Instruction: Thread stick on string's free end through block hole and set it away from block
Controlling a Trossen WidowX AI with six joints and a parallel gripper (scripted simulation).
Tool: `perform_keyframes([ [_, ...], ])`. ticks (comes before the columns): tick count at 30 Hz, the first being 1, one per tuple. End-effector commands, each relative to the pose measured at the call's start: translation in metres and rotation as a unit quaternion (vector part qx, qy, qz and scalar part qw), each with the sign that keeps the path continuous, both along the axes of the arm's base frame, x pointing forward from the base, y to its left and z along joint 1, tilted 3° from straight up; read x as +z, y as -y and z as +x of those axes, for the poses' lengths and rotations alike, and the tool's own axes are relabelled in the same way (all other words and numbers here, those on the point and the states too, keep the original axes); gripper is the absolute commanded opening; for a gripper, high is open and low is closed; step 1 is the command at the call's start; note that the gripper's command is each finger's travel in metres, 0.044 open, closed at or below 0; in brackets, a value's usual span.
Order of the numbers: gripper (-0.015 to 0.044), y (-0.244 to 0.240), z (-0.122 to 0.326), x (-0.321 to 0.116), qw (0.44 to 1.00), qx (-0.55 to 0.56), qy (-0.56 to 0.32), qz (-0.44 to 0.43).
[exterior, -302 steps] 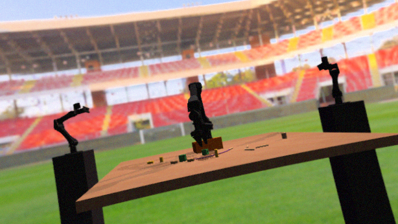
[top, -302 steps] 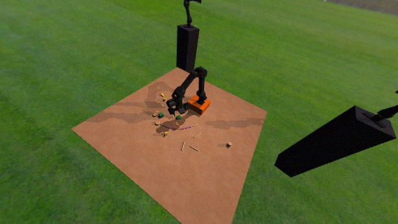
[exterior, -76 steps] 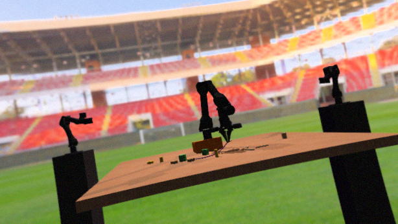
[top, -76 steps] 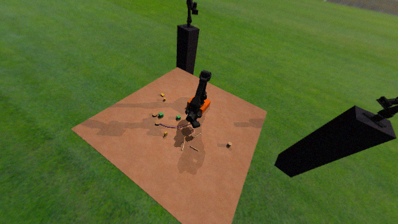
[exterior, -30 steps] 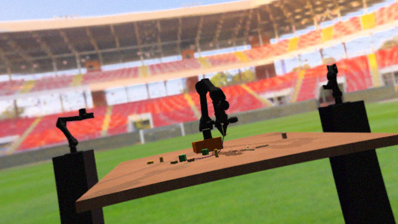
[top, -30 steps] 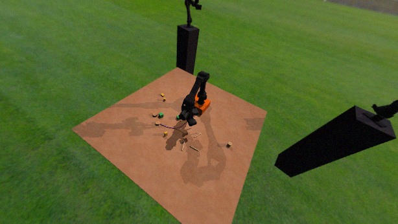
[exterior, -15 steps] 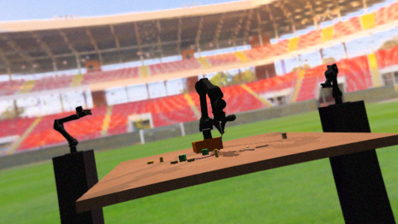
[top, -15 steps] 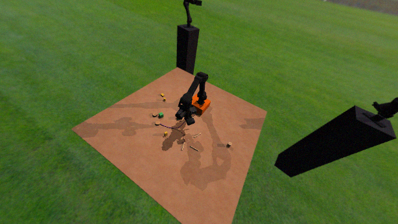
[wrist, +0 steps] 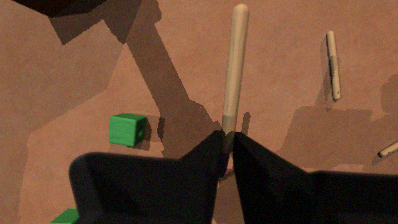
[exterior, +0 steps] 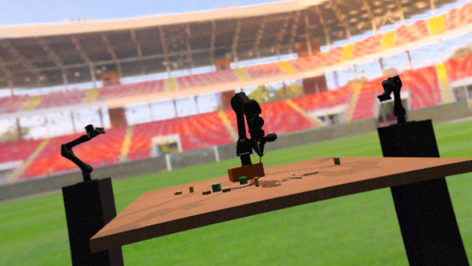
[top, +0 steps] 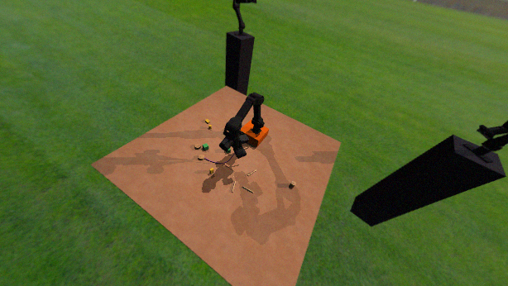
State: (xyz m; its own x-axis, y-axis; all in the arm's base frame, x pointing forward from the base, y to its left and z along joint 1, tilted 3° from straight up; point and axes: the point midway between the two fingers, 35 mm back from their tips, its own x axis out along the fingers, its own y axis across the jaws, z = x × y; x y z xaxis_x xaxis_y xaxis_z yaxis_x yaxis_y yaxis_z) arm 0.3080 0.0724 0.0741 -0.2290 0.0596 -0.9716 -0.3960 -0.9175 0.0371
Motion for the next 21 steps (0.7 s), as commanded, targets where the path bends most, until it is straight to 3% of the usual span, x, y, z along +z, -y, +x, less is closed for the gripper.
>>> perform_keyframes([
  [1, 0.0000, 0.003, 0.002, 0.003, 1.000, -0.001, -0.008, 0.006],
  [21, 0.0000, 0.016, 0.009, 0.021, 0.999, 0.001, -0.035, 0.024],
])
